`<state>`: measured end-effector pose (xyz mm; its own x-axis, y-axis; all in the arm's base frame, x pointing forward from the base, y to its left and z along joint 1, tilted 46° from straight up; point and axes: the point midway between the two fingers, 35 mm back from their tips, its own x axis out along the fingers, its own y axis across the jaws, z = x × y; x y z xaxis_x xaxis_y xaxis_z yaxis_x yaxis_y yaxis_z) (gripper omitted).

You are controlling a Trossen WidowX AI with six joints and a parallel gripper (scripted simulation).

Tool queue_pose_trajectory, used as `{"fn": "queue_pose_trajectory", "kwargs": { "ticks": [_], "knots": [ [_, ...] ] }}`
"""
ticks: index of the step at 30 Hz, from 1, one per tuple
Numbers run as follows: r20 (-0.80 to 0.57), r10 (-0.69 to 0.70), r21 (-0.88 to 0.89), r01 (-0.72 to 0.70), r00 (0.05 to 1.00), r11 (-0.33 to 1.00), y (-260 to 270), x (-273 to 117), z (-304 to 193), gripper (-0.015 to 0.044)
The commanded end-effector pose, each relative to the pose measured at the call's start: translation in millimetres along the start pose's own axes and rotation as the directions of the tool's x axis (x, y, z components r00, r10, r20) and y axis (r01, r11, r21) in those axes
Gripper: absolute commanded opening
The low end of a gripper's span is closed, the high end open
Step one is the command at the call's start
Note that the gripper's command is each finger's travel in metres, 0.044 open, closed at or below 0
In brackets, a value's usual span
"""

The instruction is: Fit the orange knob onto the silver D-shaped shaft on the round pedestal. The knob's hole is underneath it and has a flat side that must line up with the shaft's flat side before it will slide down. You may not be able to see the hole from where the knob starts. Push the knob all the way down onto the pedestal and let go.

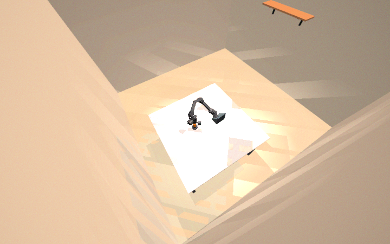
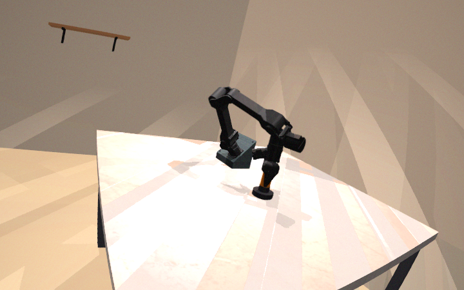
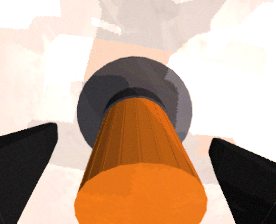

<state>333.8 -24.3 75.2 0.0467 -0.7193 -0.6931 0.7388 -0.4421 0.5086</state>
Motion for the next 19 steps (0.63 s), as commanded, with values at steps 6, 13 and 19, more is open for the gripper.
{"fn": "queue_pose_trajectory", "kwargs": {
  "ticks": [6, 13, 19],
  "knots": [
    [-0.005, -0.004, 0.000, 0.004, 1.000, 1.000, 2, -48, -4, 0.0440],
    [-0.001, -0.003, -0.001, 0.003, 1.000, 1.000, 2, -96, -3, 0.0440],
    [-0.001, -0.003, -0.001, 0.003, 1.000, 1.000, 2, -96, -3, 0.0440]
  ]
}}
